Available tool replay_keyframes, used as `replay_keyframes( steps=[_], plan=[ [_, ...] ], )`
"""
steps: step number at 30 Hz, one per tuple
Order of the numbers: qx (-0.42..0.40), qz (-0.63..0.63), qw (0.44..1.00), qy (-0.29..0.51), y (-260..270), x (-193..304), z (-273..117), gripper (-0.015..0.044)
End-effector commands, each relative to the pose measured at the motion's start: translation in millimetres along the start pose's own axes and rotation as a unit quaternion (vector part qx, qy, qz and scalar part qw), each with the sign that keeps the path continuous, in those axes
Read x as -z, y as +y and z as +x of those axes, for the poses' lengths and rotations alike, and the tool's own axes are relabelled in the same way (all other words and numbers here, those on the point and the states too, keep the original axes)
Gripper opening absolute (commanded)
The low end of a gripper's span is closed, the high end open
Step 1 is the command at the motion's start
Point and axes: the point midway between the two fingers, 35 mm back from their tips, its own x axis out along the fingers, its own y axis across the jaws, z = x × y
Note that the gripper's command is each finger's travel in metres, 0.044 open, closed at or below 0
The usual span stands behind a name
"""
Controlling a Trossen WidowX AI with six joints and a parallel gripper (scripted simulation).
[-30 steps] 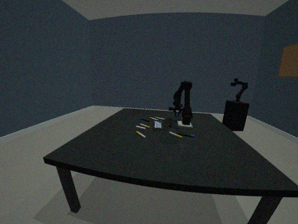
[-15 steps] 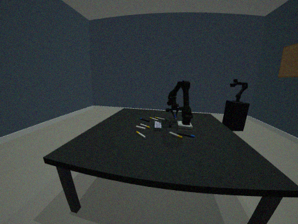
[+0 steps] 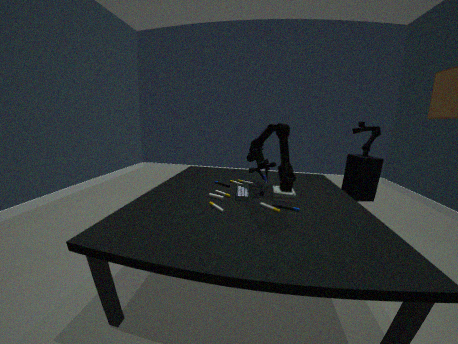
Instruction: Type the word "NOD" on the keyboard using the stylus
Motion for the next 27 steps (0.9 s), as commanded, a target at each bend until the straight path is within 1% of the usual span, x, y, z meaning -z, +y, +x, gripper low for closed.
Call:
replay_keyframes(
  steps=[1, 8, 18, 27],
  plan=[
    [-0.018, -0.003, 1.0, 0.021, -6, -8, 0, 0.0],
    [-0.054, -0.022, 0.996, 0.065, -14, -23, -1, 0.0],
    [-0.099, 0.003, 0.985, 0.144, -27, -39, -4, 0.0],
    [-0.117, 0.025, 0.967, 0.223, -39, -54, -7, 0.0]
  ],
)
